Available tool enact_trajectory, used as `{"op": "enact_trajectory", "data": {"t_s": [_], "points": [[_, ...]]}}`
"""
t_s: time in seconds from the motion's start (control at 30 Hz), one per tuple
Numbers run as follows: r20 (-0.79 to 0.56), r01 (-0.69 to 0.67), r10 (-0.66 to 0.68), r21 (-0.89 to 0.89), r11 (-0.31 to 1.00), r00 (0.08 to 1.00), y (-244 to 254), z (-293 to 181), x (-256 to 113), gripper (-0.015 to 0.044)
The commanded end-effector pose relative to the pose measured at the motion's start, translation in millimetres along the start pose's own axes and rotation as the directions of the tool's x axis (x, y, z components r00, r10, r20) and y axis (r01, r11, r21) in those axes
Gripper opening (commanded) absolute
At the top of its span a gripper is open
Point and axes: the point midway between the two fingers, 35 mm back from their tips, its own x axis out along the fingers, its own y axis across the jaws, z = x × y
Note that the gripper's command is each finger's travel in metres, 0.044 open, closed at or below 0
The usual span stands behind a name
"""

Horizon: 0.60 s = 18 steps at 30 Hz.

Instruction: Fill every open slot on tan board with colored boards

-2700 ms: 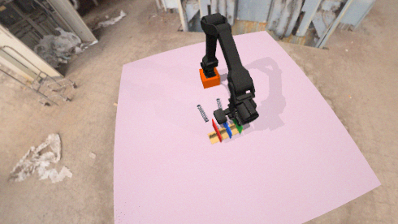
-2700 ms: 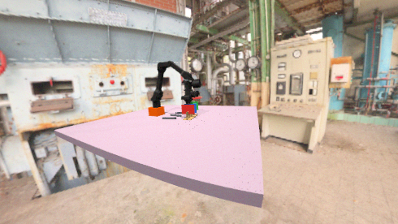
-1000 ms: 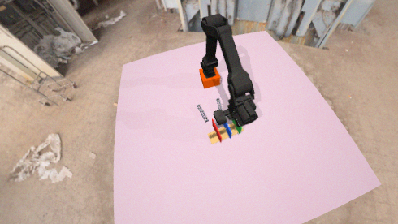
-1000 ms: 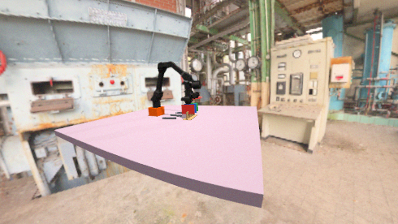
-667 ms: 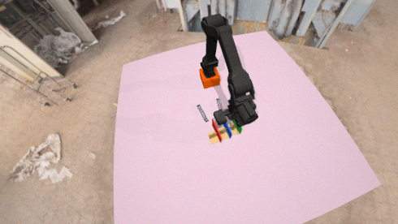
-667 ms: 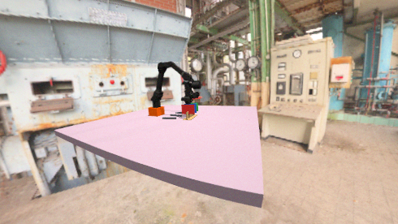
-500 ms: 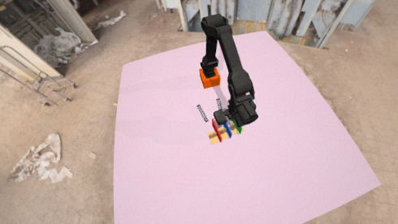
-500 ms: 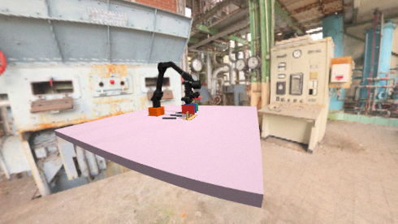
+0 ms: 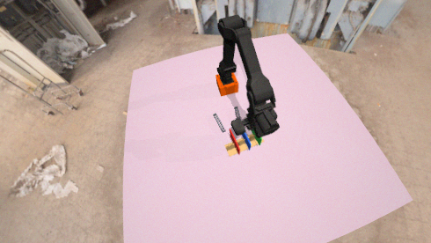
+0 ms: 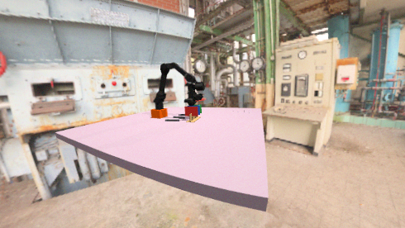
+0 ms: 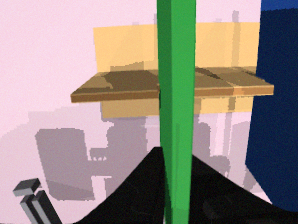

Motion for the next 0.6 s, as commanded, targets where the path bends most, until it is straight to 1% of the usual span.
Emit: {"op": "enact_trajectory", "data": {"t_s": [0.0,0.57], "points": [[0.002,0.0,0.0,0.006,1.0,1.0,-0.3,0.8,0.1,0.0],[0.002,0.0,0.0,-0.023,1.0,1.0,0.3,1.2,-1.2,0.0]]}}
